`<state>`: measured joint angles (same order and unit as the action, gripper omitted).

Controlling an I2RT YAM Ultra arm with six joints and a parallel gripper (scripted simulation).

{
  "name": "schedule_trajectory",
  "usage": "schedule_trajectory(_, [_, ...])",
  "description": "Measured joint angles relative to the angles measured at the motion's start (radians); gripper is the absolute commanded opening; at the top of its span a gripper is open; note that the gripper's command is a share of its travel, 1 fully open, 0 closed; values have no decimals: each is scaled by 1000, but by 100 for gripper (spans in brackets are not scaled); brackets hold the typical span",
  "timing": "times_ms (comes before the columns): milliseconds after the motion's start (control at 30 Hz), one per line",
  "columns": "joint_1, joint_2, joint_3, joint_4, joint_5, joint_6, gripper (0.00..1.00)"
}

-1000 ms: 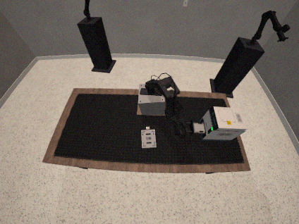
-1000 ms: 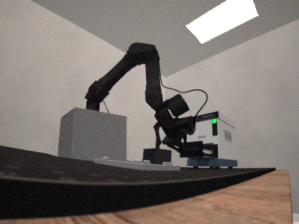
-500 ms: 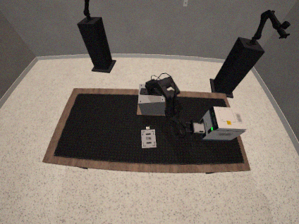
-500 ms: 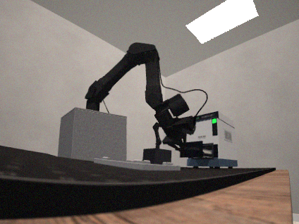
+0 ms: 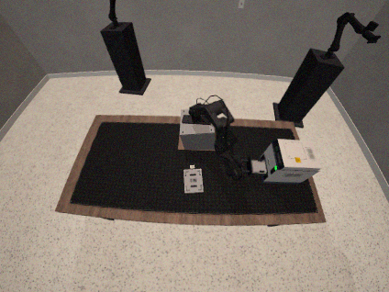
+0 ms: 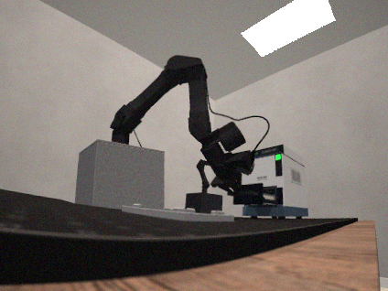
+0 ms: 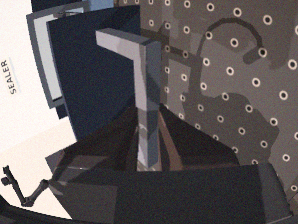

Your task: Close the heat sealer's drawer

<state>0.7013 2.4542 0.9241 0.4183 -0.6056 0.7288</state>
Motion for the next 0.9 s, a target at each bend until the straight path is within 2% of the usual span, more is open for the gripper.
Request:
schedule_trajectory(33, [0,0,0,0,0,0,5])
schedule_trajectory(67, [0,0,0,0,0,0,0])
schedule_trajectory(900, [0,0,0,0,0,0,0])
